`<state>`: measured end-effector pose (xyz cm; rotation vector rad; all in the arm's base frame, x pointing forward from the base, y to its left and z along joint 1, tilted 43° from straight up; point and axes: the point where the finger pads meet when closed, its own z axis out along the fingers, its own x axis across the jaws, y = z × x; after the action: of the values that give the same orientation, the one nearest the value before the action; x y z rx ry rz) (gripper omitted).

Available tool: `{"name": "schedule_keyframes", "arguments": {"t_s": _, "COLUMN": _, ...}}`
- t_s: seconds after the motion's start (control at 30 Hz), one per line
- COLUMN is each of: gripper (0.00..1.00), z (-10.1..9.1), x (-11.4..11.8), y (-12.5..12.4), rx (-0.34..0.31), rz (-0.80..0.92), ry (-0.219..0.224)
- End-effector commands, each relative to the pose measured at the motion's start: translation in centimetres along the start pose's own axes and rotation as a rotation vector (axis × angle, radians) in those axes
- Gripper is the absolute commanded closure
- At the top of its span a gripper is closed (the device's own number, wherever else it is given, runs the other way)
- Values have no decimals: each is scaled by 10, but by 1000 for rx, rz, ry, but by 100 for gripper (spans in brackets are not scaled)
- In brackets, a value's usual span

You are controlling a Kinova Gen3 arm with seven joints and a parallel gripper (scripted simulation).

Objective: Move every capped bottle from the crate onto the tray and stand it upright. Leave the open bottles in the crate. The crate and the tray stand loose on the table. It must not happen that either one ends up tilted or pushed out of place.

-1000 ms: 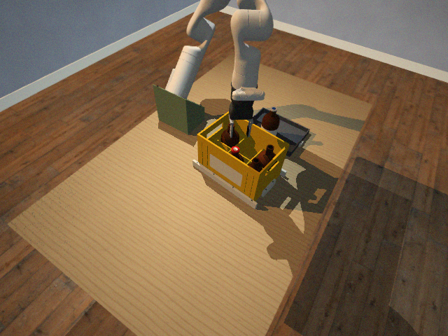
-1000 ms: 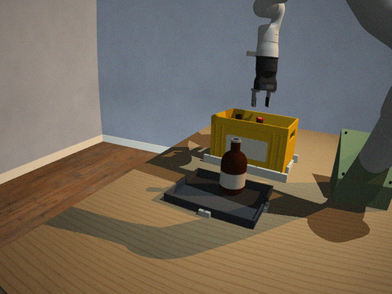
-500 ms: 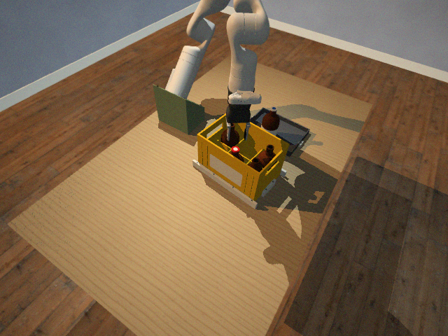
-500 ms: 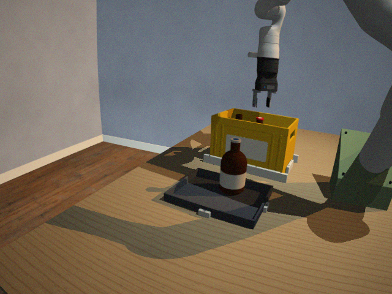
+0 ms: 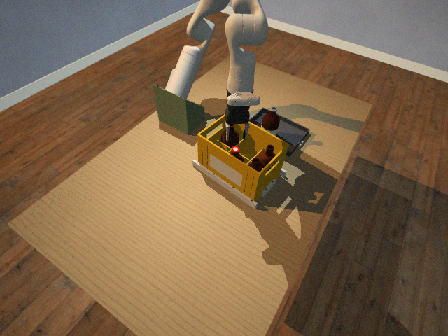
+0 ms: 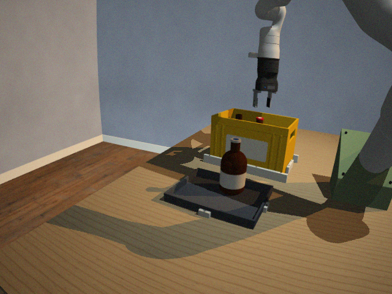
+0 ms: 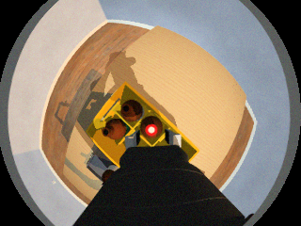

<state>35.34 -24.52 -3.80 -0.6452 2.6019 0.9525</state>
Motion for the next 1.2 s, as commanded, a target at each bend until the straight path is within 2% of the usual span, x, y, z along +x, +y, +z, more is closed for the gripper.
{"name": "schedule_keyframes", "arguments": {"t_s": 0.0, "gripper": 0, "z": -1, "x": 0, "y": -1, "rx": 2, "rz": 0, "ry": 0}}
{"name": "schedule_keyframes", "arguments": {"t_s": 0.2, "gripper": 0, "z": -1, "x": 0, "y": -1, "rx": 2, "rz": 0, "ry": 0}}
{"name": "schedule_keyframes", "arguments": {"t_s": 0.7, "gripper": 0, "z": 24, "x": -1, "y": -1, "rx": 2, "rz": 0, "ry": 0}}
{"name": "schedule_keyframes", "arguments": {"t_s": 1.17, "gripper": 0, "z": 25, "x": -1, "y": 0, "rx": 2, "rz": 0, "ry": 0}}
